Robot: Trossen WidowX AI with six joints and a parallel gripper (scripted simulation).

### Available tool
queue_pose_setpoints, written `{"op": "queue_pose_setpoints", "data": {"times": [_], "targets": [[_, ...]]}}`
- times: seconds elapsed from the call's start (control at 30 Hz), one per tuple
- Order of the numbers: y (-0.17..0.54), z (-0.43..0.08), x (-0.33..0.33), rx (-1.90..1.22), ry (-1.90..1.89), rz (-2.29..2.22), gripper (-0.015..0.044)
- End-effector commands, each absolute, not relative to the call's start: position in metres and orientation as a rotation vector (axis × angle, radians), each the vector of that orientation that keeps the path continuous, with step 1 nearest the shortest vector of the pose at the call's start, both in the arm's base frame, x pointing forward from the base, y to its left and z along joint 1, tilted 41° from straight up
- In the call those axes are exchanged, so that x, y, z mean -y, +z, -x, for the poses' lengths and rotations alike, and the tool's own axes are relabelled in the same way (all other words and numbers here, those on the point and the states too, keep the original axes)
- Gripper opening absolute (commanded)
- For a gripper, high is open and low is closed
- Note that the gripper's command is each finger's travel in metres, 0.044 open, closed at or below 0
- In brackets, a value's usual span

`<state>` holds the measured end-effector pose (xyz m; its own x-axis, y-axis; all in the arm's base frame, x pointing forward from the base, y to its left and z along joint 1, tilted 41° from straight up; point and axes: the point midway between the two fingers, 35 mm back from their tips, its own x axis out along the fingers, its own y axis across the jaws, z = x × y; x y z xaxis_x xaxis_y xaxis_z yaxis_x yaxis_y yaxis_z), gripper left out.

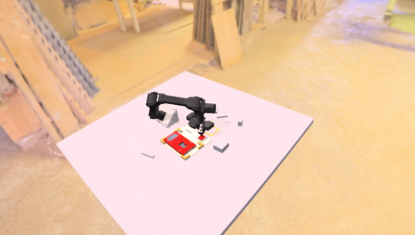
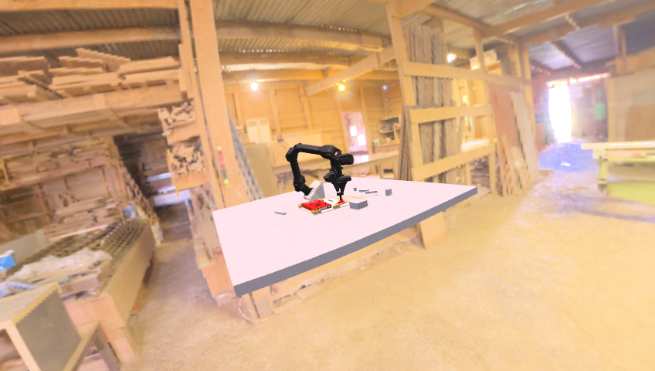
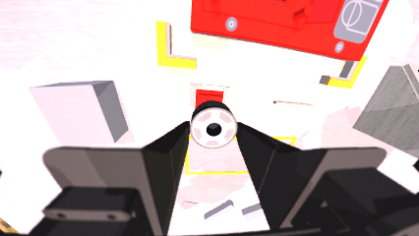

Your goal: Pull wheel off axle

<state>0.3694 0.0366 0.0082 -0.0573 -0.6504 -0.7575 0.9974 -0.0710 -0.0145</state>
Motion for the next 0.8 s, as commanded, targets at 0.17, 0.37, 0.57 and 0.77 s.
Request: {"op": "queue_pose_setpoints", "data": {"times": [0.17, 0.37, 0.57, 0.77], "targets": [[0.0115, -0.371, -0.0399, -0.663, -1.535, -0.701, 0.0], [0.013, -0.371, -0.0411, -0.663, -1.535, -0.701, 0.0], [0.0146, -0.371, -0.0424, -0.663, -1.535, -0.7, 0.0], [0.0161, -0.371, -0.0437, -0.664, -1.535, -0.7, 0.0]]}}
